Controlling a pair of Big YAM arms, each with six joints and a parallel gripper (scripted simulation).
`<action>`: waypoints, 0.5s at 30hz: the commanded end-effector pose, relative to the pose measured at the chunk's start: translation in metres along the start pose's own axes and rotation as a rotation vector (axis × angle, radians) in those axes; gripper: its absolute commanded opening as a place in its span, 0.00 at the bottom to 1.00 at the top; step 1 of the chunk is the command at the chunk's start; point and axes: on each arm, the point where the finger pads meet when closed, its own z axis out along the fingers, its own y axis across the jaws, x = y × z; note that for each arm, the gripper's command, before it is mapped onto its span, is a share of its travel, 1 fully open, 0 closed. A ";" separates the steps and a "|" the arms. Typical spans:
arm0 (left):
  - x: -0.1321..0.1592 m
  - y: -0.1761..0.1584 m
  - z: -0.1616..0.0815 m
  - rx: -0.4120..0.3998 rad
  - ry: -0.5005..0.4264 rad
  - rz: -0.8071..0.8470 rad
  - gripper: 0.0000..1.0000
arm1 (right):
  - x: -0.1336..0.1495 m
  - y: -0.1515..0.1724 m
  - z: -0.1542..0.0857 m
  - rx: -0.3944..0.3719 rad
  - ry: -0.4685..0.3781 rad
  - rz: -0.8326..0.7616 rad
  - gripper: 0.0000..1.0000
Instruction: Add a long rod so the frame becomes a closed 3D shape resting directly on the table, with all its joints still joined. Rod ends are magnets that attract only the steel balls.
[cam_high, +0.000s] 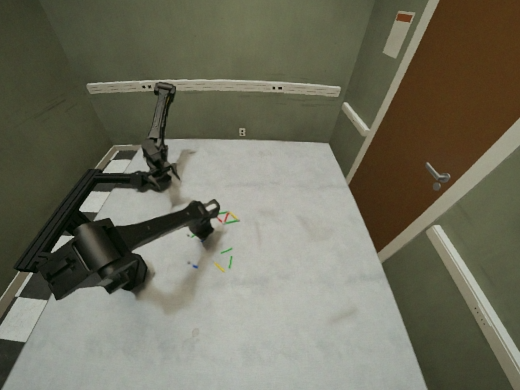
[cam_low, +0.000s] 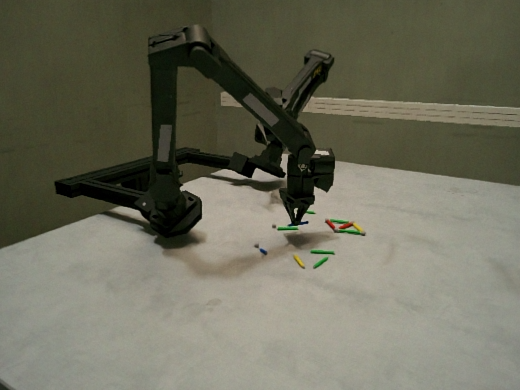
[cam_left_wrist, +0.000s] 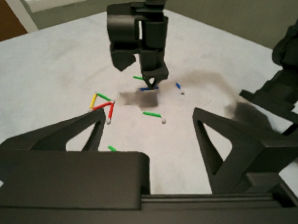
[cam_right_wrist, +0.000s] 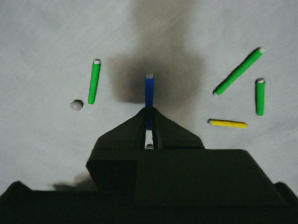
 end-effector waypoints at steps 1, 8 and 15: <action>-0.023 -0.007 0.003 -0.054 0.020 -0.130 1.00 | -0.040 0.003 -0.009 0.009 -0.018 0.013 0.00; -0.022 0.006 -0.004 -0.233 0.032 -0.146 1.00 | -0.061 0.001 -0.009 0.005 -0.015 0.015 0.00; -0.024 0.015 -0.008 -0.319 0.029 -0.105 1.00 | -0.065 0.002 -0.009 0.006 -0.019 -0.159 0.00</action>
